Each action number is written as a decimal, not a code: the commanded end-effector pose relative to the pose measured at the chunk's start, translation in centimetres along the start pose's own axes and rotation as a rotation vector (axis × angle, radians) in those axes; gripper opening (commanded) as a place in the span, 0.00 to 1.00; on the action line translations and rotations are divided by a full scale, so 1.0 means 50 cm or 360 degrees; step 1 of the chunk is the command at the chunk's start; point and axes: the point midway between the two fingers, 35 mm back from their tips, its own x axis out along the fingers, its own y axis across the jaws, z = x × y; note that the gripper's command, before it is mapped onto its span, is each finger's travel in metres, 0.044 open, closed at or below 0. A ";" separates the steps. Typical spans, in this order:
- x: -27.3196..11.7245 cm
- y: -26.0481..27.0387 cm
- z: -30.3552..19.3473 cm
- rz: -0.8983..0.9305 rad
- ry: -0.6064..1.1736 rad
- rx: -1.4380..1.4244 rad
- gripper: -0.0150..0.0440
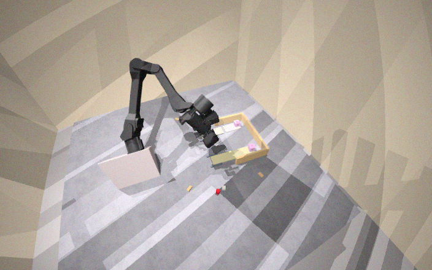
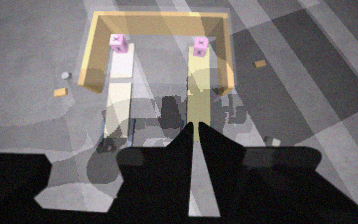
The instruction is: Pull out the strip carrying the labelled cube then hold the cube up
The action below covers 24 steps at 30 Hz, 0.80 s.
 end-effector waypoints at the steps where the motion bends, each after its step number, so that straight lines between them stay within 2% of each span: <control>1: 0.041 -0.023 -0.002 -0.0022 0.0233 0.0013 0.25; 12: 0.121 -0.041 -0.033 0.0069 0.0901 0.0089 0.25; 24: 0.141 -0.045 -0.043 0.0070 0.0911 0.0090 0.25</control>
